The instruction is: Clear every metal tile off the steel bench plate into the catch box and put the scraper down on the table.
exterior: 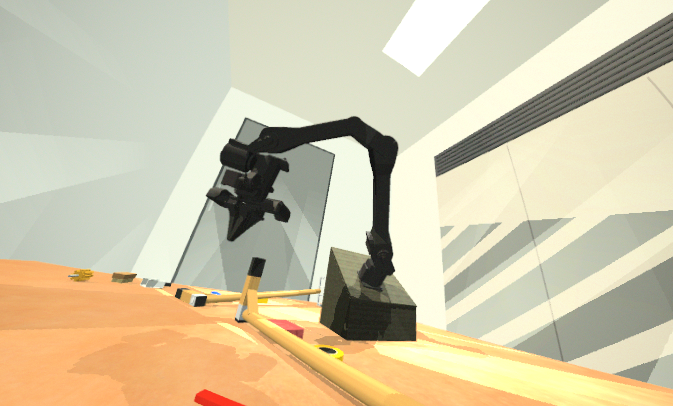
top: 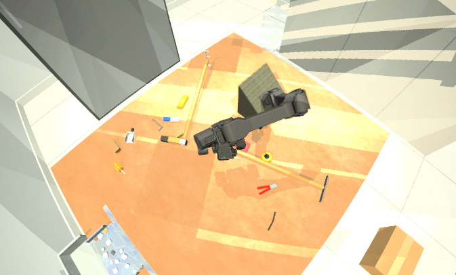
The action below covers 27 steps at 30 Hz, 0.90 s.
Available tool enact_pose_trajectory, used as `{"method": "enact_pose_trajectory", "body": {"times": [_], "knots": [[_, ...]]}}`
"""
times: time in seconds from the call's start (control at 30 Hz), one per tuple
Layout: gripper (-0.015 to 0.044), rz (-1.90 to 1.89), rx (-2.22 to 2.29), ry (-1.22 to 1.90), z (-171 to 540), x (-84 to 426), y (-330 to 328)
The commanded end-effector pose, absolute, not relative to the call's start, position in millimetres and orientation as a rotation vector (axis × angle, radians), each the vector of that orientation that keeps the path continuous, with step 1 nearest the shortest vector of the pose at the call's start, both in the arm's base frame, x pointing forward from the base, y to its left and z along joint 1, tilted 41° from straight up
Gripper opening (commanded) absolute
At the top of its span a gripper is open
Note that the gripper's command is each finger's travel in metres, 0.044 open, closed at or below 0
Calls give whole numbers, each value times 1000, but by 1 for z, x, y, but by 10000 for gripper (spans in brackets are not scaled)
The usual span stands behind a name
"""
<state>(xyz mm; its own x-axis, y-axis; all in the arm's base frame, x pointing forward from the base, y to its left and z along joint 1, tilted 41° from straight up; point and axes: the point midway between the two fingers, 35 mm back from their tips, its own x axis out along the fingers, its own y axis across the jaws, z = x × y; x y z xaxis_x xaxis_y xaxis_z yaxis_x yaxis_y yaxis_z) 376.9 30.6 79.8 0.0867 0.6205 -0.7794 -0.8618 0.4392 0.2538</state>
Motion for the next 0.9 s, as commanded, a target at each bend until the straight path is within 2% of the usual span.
{"method": "enact_pose_trajectory", "body": {"times": [0.0, 0.87], "knots": [[0, 1161, -347, 938, 91, 367, 39], [0, 1383, -606, 747, 123, 285, 87]]}}
